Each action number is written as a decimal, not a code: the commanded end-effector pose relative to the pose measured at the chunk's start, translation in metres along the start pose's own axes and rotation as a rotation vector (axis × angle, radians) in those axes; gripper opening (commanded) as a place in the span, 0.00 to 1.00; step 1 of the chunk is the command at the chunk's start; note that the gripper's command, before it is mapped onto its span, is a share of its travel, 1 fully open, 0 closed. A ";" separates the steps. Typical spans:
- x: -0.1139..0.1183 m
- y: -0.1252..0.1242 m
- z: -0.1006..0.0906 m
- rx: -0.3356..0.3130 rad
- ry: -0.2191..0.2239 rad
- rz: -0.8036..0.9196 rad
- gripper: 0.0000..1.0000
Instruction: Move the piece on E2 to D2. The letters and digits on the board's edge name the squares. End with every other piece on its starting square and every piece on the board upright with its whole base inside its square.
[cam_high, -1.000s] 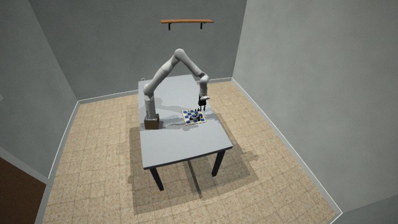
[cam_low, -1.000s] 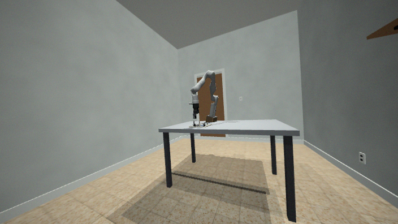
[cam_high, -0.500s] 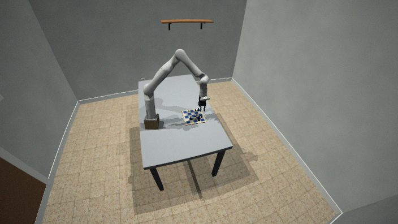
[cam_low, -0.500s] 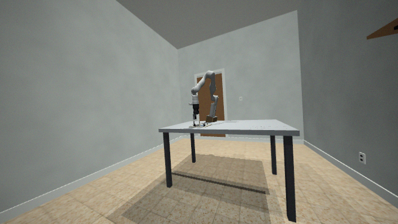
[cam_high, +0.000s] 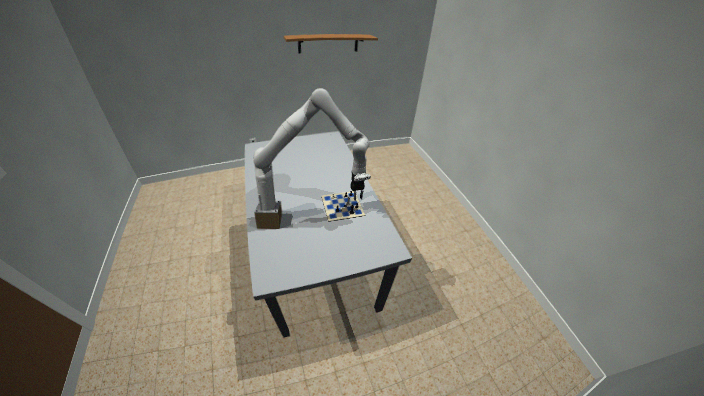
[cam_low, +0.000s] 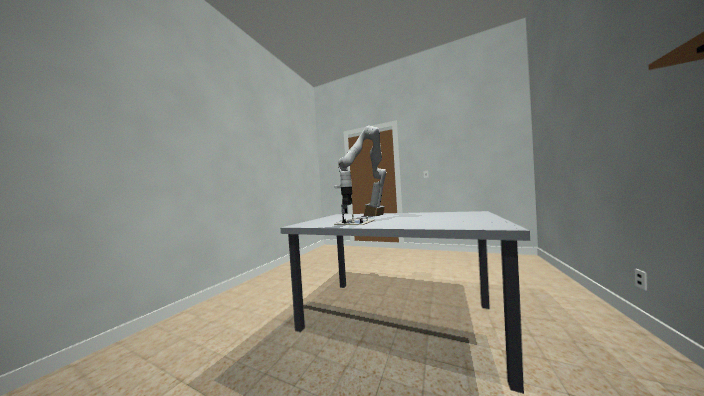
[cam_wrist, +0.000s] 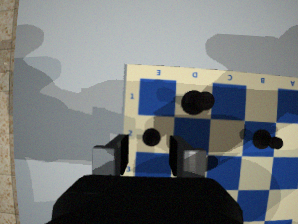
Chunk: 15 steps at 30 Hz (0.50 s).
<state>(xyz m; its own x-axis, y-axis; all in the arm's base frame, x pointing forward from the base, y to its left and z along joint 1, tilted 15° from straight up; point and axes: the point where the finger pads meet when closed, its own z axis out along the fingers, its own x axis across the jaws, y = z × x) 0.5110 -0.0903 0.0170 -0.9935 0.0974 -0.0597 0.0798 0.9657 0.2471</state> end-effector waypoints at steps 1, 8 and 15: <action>0.002 -0.001 0.005 0.000 0.004 0.002 0.68; 0.002 -0.001 0.013 0.000 0.004 0.002 0.68; 0.002 -0.001 0.021 0.000 0.004 0.002 0.68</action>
<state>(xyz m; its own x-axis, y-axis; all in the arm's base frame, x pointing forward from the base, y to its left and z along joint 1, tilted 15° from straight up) 0.5114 -0.0862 -0.0013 -0.9936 0.0973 -0.0576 0.0802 0.9656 0.2473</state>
